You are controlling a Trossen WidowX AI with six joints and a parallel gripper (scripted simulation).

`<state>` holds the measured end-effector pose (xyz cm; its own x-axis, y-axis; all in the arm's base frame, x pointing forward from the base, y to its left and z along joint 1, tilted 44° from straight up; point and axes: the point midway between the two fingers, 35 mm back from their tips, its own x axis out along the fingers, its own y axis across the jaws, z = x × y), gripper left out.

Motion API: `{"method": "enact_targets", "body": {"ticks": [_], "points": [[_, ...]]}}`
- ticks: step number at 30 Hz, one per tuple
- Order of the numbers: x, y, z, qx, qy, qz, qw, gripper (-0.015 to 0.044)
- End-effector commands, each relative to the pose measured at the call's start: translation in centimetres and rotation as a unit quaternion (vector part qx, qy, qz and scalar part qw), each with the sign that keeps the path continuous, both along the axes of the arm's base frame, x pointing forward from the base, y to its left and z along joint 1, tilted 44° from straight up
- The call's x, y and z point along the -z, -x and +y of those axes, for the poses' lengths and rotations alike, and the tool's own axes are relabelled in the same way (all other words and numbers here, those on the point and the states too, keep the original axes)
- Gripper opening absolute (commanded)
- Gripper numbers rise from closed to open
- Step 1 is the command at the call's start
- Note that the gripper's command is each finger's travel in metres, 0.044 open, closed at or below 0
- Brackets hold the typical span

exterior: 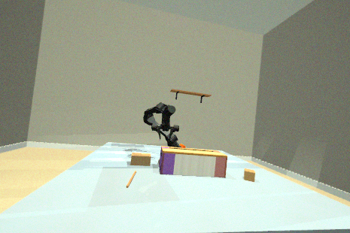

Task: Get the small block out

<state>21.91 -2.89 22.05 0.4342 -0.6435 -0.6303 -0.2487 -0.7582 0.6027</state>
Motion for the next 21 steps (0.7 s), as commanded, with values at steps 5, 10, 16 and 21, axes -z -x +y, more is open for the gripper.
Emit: {"method": "enact_targets", "body": {"ticks": [5,10,16,21], "points": [[0.0,0.4,-0.5,-0.049,0.041,0.044,0.997,0.0285],[0.4,0.4,-0.8,0.038,-0.020,-0.042,0.998,0.0285],[1.3,0.3,-1.6,0.242,-0.158,-0.243,0.926,0.0285],[2.0,0.3,-2.1,0.391,-0.261,-0.392,0.791,0.0285]]}}
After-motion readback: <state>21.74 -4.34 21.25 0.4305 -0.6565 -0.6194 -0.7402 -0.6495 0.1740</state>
